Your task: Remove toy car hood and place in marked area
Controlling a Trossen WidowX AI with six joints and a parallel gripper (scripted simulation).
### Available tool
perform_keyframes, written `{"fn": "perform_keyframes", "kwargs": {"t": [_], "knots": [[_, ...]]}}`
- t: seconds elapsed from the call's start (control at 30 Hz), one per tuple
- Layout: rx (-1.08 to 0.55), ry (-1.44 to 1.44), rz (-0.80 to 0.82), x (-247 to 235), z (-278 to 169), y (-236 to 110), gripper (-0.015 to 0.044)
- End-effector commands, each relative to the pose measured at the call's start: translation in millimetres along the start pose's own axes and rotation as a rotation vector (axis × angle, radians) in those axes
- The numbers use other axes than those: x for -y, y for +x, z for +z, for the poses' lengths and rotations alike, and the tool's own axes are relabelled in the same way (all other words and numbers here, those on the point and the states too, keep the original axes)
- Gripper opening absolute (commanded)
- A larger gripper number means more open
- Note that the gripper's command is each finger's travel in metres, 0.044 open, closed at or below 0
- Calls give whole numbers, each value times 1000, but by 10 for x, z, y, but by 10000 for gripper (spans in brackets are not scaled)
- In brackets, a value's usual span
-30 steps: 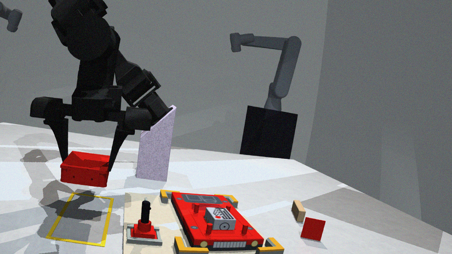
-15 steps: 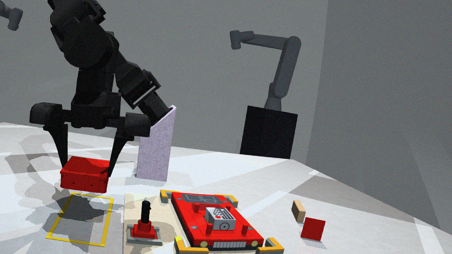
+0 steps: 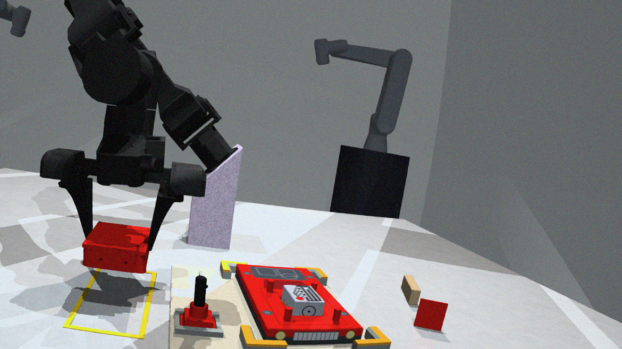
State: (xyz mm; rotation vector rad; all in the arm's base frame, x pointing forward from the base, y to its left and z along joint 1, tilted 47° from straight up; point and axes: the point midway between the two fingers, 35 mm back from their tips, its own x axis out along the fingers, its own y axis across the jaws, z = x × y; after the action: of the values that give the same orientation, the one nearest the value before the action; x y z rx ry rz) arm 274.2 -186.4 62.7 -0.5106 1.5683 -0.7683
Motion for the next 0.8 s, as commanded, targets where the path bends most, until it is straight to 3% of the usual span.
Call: {"fn": "perform_keyframes", "kwargs": {"t": [0.0,0.77], "knots": [[0,-6,-3,-1,-2,25,0],[0,-6,-5,5,-10,160,0]]}}
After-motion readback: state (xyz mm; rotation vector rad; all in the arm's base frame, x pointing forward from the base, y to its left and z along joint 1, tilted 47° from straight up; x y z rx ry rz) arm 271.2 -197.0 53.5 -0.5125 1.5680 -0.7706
